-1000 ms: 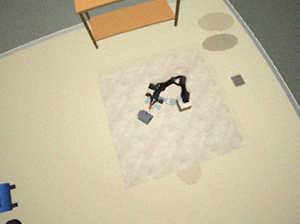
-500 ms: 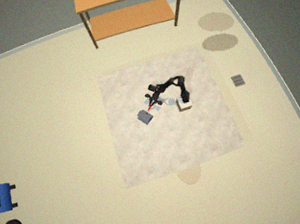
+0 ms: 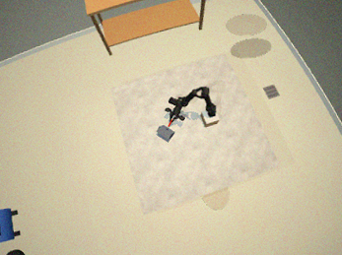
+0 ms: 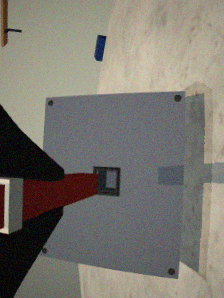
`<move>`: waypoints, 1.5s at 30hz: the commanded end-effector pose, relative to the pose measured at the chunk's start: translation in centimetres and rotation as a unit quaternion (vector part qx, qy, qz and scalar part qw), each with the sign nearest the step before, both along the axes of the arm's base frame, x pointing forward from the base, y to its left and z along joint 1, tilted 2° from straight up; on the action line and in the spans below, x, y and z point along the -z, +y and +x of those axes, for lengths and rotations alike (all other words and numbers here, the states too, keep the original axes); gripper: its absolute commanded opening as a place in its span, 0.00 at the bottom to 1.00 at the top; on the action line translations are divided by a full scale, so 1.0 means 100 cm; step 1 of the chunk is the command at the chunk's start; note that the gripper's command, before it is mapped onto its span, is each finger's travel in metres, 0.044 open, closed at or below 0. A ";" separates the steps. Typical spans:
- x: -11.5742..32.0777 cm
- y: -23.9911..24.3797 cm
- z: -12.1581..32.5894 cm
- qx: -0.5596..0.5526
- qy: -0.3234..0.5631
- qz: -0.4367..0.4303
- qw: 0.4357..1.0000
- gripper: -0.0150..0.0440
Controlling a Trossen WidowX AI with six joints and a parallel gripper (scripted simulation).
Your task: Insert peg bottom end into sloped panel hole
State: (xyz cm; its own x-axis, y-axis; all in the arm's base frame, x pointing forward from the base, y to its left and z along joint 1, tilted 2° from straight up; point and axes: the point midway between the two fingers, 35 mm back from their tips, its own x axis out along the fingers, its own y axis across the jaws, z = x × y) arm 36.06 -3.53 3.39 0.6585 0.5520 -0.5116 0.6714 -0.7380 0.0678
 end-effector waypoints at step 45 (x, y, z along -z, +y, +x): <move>0.015 0.016 0.017 0.001 0.001 0.003 1.000 0.25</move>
State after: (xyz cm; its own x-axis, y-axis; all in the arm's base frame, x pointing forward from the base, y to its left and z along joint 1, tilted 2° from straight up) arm 37.57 -2.12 2.05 0.6595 0.5537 -0.5084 0.6699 -0.7397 0.0635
